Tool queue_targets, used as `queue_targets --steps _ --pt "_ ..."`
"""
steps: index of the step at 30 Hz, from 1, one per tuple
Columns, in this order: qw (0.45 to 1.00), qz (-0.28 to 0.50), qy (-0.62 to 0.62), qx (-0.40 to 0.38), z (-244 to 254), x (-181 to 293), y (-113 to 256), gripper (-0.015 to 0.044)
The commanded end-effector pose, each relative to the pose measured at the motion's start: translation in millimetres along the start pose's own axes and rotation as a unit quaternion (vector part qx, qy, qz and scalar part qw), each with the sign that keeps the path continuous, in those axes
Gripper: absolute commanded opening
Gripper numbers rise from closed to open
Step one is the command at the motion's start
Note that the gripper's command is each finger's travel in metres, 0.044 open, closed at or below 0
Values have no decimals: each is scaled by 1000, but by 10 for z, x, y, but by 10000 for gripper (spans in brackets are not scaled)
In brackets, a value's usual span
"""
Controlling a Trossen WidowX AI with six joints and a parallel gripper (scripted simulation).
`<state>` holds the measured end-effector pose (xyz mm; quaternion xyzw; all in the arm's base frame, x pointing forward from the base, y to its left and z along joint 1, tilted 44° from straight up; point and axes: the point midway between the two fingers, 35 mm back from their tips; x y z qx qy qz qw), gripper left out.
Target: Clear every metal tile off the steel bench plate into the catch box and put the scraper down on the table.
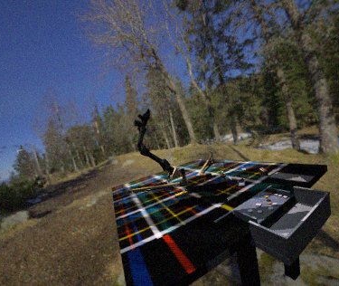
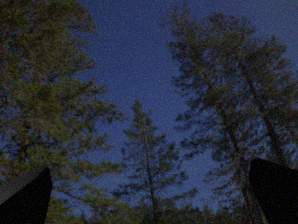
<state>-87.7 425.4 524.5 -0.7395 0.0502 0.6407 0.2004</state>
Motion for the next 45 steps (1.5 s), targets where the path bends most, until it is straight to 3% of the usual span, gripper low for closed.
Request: queue_targets --steps 1,24,45 --pt "1000 1 -2 16 -204 -23 -57 440" --pt "992 20 11 125 -1408 -13 -232 440" --pt "973 34 28 225 -2460 -77 -89 440"
Point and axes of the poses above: the point midway between the two fingers, 35 mm back from their tips, its own y axis back along the fingers, its own z axis across the jaws, x = y × z, and after that the axes turned 8 degrees about -y, right-handed
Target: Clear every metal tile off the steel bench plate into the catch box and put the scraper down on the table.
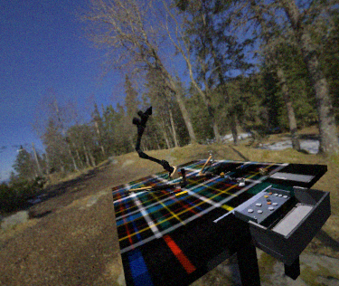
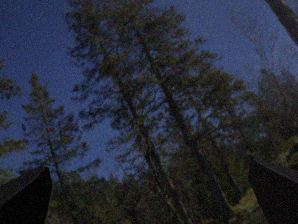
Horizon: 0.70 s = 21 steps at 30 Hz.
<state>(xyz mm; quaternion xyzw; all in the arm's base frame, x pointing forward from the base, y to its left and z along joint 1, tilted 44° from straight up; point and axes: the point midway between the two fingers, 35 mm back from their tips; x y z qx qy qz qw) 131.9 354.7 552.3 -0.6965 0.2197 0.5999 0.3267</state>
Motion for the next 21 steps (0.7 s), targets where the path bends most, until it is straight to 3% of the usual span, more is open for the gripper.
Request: queue_targets --steps 1,21 --pt "1000 -2 -3 18 -205 -51 -10 440" --pt "993 11 9 116 -1158 -95 14 440"
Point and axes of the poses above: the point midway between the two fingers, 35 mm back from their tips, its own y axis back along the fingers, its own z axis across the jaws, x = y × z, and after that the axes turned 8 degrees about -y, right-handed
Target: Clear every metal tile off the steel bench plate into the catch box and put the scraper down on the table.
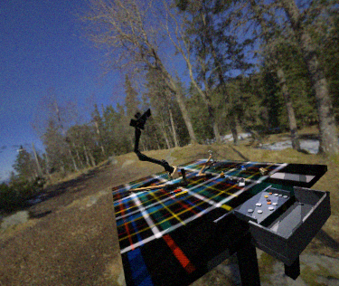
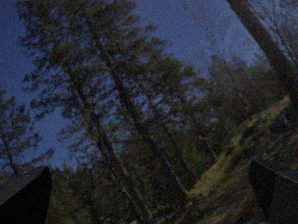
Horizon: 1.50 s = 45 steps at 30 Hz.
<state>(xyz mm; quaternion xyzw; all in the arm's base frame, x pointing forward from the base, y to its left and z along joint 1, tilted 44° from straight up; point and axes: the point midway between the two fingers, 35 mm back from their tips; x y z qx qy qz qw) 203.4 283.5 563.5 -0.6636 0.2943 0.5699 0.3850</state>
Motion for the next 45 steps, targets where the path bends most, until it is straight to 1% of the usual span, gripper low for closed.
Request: queue_targets --steps 1,22,45 --pt "1000 -2 -3 18 -198 -53 14 440" --pt "992 9 6 122 -1121 -107 150 440" --pt "972 20 13 235 -1950 -194 596 440"
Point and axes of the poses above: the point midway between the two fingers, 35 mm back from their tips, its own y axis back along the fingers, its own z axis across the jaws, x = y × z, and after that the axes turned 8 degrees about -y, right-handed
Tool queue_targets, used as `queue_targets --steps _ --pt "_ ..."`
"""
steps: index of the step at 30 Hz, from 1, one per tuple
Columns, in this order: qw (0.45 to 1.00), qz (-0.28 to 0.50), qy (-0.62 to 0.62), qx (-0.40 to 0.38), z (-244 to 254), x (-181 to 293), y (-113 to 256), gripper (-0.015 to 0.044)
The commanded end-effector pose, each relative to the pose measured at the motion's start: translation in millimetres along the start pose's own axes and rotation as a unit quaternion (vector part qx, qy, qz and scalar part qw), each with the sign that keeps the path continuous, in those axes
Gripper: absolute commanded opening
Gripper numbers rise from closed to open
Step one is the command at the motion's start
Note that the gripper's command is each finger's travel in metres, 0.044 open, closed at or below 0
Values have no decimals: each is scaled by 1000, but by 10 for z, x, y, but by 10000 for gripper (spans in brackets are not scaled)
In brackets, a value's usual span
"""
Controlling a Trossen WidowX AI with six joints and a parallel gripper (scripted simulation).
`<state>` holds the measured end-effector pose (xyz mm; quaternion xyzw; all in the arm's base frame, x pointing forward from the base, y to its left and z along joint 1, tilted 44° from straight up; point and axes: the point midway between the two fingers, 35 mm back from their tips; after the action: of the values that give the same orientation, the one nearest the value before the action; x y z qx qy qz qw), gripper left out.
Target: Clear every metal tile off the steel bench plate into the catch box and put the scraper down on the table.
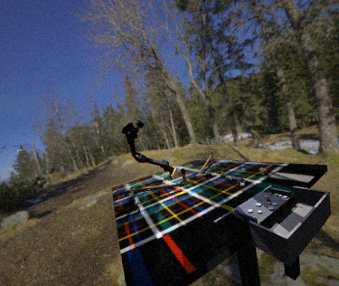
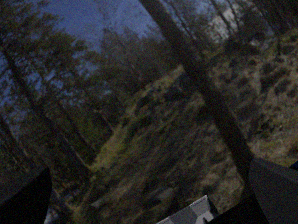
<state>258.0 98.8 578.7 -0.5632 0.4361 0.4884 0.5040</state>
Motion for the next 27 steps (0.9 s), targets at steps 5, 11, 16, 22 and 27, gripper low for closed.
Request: queue_targets --steps 5,11,16,22,27 --pt "999 -2 -3 38 -311 -56 104 440" --pt "998 1 -2 68 -525 -69 187 440" --pt "996 2 -2 93 -691 -80 270 440" --pt "992 4 -1 123 -877 -92 385 440" --pt "989 5 -1 148 -1018 -102 493 440"
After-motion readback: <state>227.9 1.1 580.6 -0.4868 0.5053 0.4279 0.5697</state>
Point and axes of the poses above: the point midway between the two fingers, 35 mm back from their tips, its own y axis back along the fingers, its own z axis across the jaws, x = y × z, and after that the axes turned 8 degrees about -y, right-handed
